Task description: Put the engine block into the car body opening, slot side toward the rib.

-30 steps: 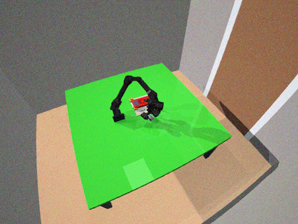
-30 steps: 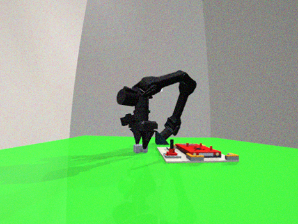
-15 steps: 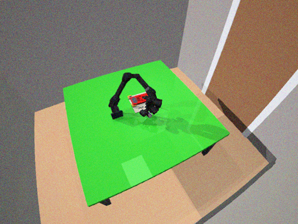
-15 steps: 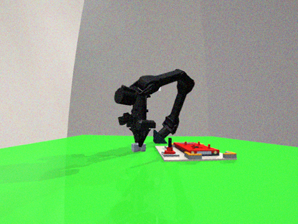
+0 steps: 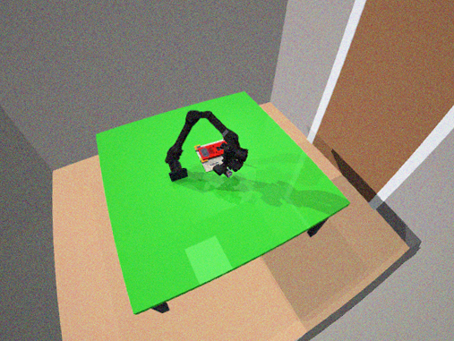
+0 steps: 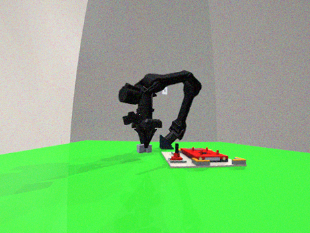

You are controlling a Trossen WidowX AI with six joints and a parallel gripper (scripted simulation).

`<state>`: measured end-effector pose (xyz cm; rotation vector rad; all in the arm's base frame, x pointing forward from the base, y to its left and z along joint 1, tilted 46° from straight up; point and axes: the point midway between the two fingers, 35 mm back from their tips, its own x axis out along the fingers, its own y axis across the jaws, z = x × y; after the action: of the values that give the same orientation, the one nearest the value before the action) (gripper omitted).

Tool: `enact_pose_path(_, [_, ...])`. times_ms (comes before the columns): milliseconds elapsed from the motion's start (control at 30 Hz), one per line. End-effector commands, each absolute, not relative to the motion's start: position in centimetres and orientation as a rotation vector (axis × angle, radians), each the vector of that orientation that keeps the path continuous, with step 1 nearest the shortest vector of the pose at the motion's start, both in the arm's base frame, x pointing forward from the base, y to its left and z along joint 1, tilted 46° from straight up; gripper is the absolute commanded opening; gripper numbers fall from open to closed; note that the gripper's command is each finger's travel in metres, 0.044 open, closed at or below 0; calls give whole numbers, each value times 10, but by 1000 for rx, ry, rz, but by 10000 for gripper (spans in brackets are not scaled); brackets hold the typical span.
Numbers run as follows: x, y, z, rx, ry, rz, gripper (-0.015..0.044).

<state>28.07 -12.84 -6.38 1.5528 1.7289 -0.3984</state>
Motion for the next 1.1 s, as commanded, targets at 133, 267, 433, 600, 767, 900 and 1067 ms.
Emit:
enact_pose_path(133, [282, -151, -47, 1552, 1721, -404, 0])
enact_pose_path(267, [281, -160, -38, 1552, 1721, -405, 0])
enact_pose_path(433, [280, -171, -27, 1551, 1721, -406, 0])
enact_pose_path(600, [279, -182, -15, 1551, 1722, -406, 0])
enact_pose_path(767, [276, -192, -3, 1551, 1723, -406, 0])
enact_pose_path(900, [274, -200, 7, 1552, 1723, -405, 0])
enact_pose_path(1067, [273, -203, 11, 1550, 1723, -403, 0])
